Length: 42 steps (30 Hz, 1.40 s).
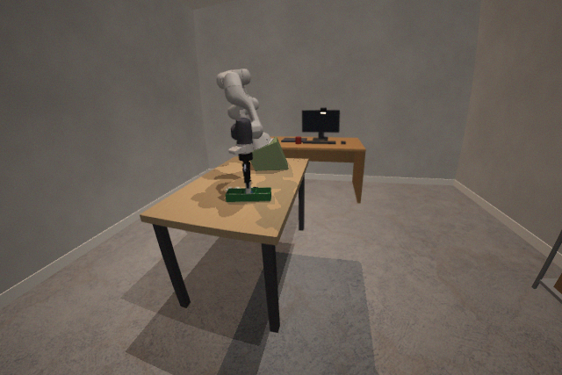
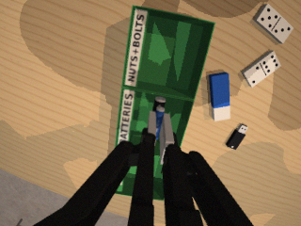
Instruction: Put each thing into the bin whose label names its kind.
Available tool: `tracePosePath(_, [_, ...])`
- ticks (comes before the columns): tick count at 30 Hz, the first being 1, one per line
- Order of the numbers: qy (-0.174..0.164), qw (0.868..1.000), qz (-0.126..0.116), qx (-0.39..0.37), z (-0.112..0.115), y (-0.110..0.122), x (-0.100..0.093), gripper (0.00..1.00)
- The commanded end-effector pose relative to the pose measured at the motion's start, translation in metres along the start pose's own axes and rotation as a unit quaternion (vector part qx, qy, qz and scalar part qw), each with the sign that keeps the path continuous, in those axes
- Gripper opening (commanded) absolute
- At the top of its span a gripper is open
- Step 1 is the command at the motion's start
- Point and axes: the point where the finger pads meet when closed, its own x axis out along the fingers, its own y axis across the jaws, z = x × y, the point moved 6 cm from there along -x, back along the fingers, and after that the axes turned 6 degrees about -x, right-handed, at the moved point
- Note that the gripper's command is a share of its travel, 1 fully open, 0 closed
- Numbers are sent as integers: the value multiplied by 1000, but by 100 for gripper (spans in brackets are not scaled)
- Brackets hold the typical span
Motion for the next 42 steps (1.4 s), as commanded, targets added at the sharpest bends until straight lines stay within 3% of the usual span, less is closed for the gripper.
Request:
tracePosePath(1, [-2,1000,-1,3,1,-1,1,3])
tracePosePath(5, [-2,1000,-1,3,2,-1,1,3])
tracePosePath(6, [-2,1000,-1,3,2,-1,1,15])
tracePosePath(23, [-2,1000,-1,3,2,-1,1,15])
tracePosePath(42, [-2,1000,-1,3,2,-1,-22,15])
